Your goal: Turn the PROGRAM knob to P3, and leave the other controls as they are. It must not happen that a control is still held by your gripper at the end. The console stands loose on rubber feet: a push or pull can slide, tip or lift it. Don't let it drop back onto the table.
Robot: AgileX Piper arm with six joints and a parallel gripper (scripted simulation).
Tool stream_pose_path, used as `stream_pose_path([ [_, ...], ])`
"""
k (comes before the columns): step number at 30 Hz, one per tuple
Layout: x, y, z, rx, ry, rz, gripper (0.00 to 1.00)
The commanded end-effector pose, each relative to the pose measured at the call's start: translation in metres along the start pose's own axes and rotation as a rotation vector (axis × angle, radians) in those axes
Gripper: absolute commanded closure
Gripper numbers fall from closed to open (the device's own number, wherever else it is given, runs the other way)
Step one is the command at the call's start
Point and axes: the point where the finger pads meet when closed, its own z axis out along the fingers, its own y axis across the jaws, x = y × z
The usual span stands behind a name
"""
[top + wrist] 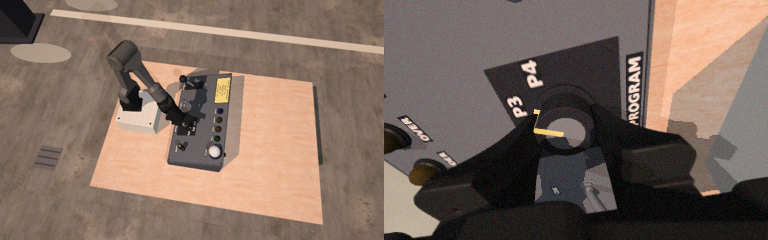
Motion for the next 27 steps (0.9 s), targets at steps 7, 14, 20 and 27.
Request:
stream_pose_path([
  [7,0.0001,0.0,0.0001,0.0,0.0,0.001,1.0],
  [14,0.0001,0.0,0.0001,0.0,0.0,0.001,1.0],
  [20,0.0001,0.0,0.0001,0.0,0.0,0.001,0.06],
  [27,0.0001,0.0,0.0001,0.0,0.0,0.001,0.06],
])
